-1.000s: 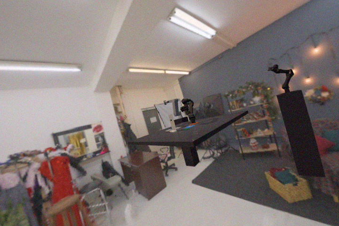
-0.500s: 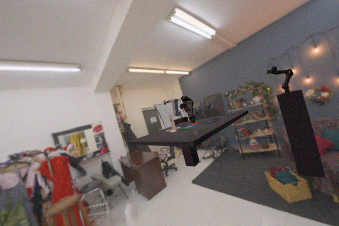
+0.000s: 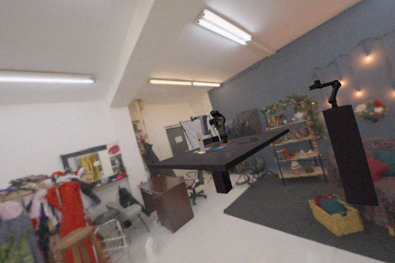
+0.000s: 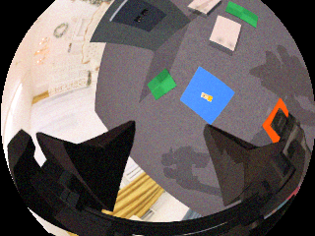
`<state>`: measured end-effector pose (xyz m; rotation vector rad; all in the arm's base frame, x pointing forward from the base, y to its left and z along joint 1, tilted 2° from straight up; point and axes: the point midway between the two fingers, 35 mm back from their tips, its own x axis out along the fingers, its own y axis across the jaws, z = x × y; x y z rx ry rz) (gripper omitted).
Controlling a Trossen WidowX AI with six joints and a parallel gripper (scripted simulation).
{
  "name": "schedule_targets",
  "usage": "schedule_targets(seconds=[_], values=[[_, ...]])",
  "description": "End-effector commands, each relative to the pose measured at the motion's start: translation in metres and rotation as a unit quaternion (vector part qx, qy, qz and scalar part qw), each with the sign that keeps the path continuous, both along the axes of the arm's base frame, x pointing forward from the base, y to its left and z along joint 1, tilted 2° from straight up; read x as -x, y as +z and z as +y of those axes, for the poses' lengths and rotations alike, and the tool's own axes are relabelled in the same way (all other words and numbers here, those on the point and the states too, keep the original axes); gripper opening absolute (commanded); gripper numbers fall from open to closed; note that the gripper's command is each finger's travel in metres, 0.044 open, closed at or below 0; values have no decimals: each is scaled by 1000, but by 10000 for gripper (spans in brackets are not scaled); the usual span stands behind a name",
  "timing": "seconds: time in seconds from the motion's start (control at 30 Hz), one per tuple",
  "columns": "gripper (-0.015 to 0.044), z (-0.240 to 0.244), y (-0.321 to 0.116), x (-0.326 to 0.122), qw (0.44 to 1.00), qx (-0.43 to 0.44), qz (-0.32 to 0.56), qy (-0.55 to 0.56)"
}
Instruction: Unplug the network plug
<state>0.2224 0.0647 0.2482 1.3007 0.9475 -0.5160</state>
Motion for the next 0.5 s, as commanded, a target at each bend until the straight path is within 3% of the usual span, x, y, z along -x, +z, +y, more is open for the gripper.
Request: schedule_targets(seconds=[0.0,0.03,0.47], values=[[419,1,0,1,1000,0,2,3],[440,1,0,1,1000,0,2,3],[440,1,0,1,1000,0,2,3]])
